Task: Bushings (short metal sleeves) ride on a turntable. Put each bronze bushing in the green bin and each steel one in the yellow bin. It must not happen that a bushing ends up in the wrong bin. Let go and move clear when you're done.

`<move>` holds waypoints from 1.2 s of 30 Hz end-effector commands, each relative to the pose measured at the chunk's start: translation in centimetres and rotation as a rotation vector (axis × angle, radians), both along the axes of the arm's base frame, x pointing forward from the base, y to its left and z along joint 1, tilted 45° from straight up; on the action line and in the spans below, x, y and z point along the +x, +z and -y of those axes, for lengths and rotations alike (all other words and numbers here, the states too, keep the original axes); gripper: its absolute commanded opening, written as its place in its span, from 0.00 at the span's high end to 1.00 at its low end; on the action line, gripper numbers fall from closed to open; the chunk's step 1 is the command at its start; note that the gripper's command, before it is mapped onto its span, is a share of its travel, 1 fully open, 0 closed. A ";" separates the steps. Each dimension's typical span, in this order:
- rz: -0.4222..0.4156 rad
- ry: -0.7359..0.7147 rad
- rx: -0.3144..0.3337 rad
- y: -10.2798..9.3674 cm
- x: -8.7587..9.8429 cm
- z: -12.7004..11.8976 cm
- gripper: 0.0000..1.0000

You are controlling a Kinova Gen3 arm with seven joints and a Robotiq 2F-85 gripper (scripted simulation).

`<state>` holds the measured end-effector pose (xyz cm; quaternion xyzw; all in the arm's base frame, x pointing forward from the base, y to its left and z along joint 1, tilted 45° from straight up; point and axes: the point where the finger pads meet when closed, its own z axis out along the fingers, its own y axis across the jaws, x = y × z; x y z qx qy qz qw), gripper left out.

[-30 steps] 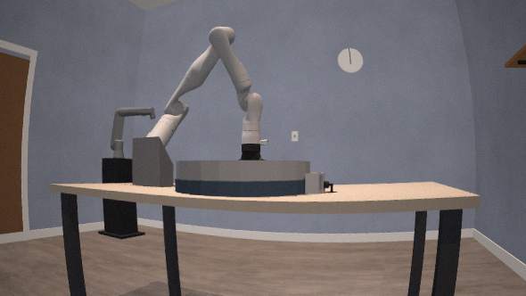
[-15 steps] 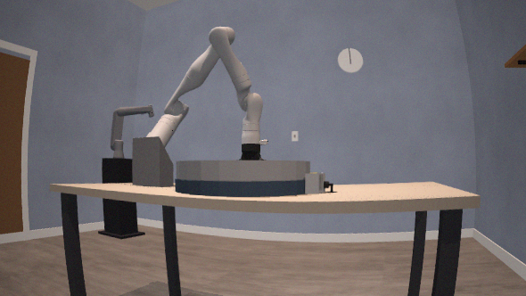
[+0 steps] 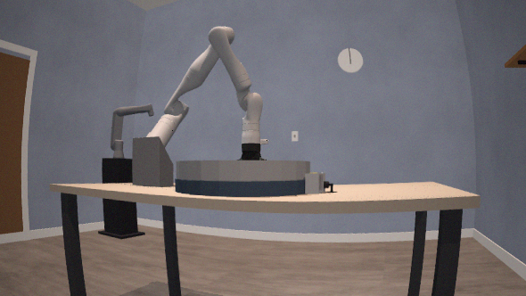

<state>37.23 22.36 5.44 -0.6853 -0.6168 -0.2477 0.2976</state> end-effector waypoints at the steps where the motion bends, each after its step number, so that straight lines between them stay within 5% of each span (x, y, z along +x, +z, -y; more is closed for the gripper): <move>1: 0.001 0.000 -0.001 0.1 0.0 0.2 0.84; 36: 0.000 0.001 -0.002 0.9 0.1 1.0 0.84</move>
